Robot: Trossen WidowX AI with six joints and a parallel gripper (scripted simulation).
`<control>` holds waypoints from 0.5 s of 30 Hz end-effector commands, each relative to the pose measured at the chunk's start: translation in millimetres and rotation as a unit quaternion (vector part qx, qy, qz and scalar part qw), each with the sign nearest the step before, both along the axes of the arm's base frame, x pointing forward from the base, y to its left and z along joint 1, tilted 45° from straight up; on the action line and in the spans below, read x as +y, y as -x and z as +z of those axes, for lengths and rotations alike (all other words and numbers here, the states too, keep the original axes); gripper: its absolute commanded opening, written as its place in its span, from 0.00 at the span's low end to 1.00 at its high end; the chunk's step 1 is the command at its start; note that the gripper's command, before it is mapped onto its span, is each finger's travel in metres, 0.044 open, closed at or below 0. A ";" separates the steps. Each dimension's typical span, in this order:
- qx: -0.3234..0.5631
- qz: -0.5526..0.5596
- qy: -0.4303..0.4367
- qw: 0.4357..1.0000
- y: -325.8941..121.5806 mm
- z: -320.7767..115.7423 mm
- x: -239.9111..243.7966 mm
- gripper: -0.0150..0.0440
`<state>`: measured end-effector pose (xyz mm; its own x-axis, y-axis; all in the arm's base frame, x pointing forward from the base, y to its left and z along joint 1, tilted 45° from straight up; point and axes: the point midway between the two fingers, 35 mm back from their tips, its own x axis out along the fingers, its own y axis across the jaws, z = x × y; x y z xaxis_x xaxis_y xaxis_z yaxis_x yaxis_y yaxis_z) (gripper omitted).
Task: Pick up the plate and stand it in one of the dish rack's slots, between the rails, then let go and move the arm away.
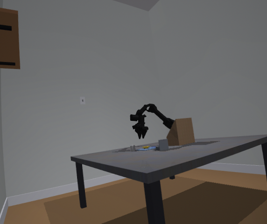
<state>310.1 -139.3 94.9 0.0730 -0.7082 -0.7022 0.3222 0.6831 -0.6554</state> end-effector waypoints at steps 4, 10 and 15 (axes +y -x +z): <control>0.112 0.019 -0.001 0.994 28.3 -22.6 -12.1 0.93; 0.135 0.024 -0.002 0.991 35.4 -26.8 -14.2 0.93; 0.135 0.024 -0.003 0.991 35.4 -30.8 -18.0 0.93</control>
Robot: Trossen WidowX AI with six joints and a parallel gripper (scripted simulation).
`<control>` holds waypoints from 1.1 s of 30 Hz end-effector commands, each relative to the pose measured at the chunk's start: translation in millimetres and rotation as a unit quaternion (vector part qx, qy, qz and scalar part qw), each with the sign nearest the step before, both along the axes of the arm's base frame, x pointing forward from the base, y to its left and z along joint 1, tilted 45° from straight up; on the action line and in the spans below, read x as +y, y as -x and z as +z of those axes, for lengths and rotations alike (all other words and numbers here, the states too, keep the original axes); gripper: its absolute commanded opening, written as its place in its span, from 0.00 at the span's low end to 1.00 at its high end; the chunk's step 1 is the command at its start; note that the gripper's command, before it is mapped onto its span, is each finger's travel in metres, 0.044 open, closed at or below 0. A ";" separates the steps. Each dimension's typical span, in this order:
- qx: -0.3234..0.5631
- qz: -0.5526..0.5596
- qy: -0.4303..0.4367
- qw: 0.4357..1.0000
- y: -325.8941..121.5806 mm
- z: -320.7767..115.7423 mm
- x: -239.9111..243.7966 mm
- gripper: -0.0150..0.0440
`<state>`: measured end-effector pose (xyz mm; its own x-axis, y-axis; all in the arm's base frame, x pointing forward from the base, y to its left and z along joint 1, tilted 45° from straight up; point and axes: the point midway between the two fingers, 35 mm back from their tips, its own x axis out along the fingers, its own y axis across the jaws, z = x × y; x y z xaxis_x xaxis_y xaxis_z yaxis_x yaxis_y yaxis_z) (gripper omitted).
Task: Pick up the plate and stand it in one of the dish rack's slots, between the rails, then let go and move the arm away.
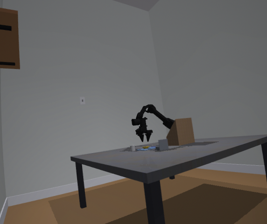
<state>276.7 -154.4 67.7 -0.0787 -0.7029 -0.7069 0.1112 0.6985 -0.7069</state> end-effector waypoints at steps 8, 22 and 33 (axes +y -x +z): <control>0.006 0.000 0.000 1.000 2.2 -12.6 -11.9 0.93; 0.005 0.000 0.001 1.000 3.4 -27.9 -28.4 0.93; 0.005 0.001 0.003 1.000 5.1 -39.1 -41.2 0.93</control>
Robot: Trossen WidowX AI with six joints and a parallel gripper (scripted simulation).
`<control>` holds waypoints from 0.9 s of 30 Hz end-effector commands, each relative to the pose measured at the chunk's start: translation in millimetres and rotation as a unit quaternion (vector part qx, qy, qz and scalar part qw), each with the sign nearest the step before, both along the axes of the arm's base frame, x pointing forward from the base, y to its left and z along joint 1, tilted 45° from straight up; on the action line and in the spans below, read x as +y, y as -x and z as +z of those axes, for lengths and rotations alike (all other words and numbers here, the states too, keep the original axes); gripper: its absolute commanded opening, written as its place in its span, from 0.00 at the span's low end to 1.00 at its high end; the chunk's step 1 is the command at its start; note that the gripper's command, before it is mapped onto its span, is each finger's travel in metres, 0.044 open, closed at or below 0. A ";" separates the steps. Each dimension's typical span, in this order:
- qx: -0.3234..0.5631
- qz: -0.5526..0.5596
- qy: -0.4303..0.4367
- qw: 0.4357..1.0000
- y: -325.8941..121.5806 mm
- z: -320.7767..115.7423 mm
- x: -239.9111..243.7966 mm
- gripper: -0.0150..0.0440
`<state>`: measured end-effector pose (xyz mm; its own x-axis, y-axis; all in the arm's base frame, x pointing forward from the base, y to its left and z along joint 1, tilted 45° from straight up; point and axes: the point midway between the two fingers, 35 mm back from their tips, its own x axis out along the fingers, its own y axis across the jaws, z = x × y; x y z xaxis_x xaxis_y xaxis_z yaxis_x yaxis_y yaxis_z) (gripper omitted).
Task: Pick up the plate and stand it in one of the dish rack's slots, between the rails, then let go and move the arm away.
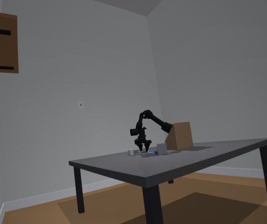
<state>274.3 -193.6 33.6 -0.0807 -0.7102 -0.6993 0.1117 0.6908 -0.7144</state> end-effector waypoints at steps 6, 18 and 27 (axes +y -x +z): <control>0.004 0.001 -0.003 1.000 2.9 -5.6 -2.7 0.89; 0.004 0.001 -0.003 1.000 2.9 -5.6 -2.7 0.79; 0.003 0.002 -0.007 1.000 -4.5 5.3 10.5 0.48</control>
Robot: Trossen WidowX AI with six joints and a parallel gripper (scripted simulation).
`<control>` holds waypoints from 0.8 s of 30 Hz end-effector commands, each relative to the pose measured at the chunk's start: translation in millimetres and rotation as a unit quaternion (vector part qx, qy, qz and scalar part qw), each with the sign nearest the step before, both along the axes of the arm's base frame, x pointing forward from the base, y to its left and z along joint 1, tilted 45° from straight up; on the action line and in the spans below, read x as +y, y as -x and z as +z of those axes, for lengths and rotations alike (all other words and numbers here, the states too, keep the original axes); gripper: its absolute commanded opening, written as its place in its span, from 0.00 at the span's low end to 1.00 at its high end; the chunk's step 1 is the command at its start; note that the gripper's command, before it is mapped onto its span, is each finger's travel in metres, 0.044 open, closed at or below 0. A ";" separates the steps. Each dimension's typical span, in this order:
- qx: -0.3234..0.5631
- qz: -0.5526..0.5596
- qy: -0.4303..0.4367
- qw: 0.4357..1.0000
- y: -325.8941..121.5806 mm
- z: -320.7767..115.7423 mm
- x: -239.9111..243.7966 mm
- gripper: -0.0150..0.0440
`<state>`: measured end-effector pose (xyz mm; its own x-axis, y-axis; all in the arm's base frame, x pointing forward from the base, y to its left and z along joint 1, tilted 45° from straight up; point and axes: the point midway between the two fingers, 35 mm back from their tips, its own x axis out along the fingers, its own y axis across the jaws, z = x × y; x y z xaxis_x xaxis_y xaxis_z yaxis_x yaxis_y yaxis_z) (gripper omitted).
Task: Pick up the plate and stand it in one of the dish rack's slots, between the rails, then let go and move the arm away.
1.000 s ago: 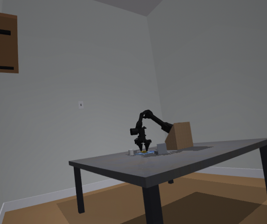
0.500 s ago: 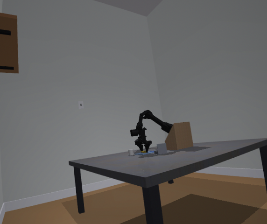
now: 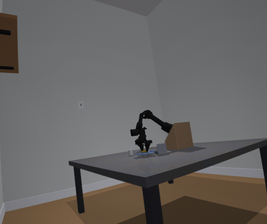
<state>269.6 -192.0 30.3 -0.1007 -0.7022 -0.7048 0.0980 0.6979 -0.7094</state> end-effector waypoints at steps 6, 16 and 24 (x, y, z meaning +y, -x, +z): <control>-0.010 0.004 -0.007 1.000 -18.9 29.0 32.8 0.25; -0.009 0.004 -0.010 1.000 -27.2 65.2 74.4 0.25; -0.008 0.004 -0.006 1.000 -30.3 92.2 103.6 0.25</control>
